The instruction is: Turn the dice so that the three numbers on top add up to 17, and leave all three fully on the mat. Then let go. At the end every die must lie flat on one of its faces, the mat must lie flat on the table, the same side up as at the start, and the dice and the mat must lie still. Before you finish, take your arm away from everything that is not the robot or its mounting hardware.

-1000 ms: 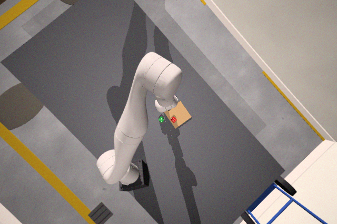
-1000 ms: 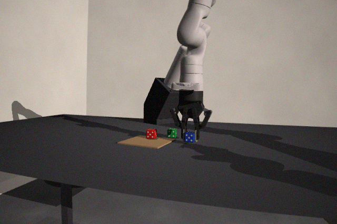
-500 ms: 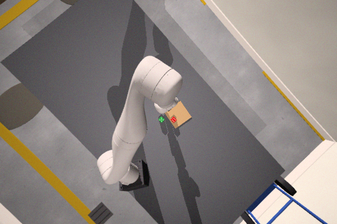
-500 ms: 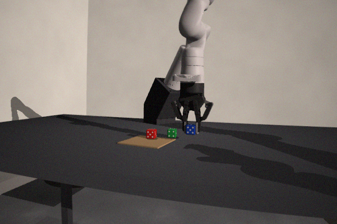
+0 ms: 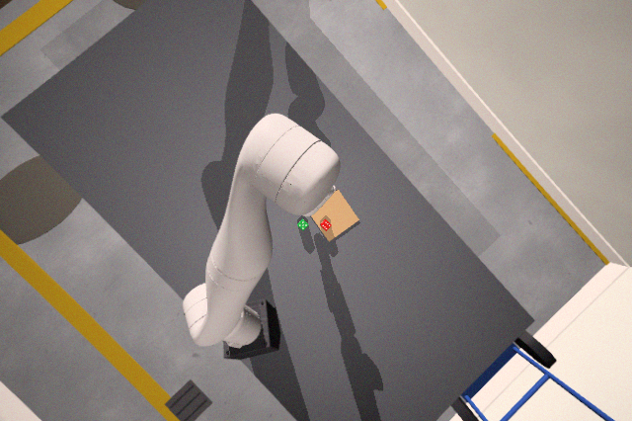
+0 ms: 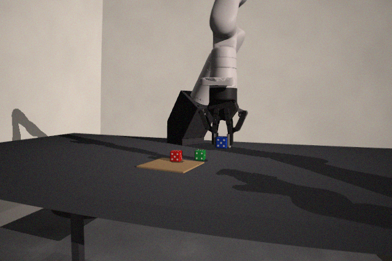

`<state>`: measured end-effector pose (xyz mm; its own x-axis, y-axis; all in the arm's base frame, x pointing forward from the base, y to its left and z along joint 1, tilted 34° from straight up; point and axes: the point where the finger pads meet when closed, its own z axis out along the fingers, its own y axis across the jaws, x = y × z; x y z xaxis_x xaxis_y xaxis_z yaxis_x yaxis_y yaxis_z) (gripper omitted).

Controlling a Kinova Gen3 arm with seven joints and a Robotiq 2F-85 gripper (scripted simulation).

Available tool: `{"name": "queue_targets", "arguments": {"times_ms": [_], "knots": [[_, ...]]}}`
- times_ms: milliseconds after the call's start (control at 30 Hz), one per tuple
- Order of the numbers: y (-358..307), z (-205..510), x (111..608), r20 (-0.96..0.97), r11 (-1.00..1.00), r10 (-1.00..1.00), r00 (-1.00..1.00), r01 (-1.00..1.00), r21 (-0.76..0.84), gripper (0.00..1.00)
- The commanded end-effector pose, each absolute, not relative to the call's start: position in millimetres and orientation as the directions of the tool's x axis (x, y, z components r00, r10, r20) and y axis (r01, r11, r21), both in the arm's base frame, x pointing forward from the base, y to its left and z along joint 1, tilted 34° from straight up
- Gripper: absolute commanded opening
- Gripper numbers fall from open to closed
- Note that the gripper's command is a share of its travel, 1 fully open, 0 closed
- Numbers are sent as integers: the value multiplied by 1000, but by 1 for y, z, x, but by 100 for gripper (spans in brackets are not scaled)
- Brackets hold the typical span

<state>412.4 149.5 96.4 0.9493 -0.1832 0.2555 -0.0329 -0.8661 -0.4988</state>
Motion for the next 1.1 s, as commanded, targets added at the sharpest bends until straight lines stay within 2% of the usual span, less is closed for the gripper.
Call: {"name": "queue_targets", "arguments": {"times_ms": [0,1067], "knots": [[142,103,415,260,-867,-191,947,-39,-496,26],[126,133,403,260,-867,-191,947,-39,-496,26]]}}
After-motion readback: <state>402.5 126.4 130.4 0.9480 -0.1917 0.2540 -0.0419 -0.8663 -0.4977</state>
